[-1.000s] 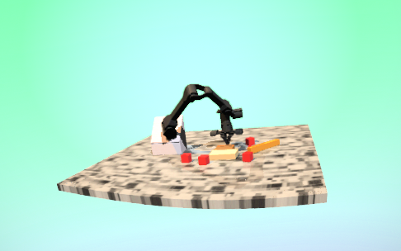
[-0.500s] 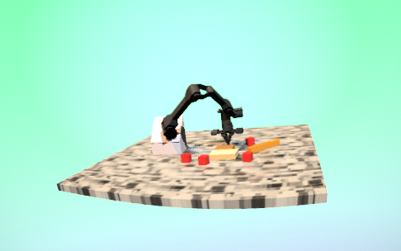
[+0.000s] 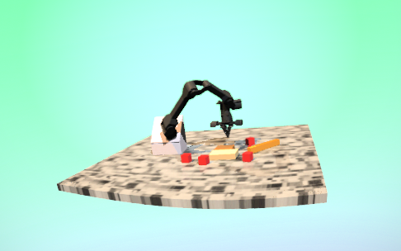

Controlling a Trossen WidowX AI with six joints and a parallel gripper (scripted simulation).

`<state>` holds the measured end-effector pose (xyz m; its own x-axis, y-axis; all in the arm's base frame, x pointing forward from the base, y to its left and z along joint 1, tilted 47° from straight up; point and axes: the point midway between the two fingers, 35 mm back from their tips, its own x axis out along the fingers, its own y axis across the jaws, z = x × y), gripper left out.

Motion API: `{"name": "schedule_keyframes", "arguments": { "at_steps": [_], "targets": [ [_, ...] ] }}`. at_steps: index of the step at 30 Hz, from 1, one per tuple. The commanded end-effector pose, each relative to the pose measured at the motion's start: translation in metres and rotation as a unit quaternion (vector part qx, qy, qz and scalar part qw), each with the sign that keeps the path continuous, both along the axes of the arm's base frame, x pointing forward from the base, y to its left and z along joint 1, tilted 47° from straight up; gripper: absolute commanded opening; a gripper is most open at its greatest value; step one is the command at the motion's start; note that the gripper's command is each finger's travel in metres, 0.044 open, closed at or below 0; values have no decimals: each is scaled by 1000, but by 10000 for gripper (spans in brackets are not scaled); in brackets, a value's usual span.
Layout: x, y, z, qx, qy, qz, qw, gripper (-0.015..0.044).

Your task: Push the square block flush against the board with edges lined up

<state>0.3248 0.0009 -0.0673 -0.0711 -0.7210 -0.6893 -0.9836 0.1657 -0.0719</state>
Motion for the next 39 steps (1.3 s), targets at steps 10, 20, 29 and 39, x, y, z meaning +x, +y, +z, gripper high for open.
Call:
{"name": "schedule_keyframes", "arguments": {
  "at_steps": [10, 20, 29, 39],
  "targets": [
    [22, -22, 25, -10, -144, -138, 980, 0],
    [38, -43, 47, -22, -262, -251, 931, 0],
    [49, -64, 69, -34, -362, -347, 864, 0],
    [57, -85, 90, -45, -449, -429, 782, 0]
  ]
}}
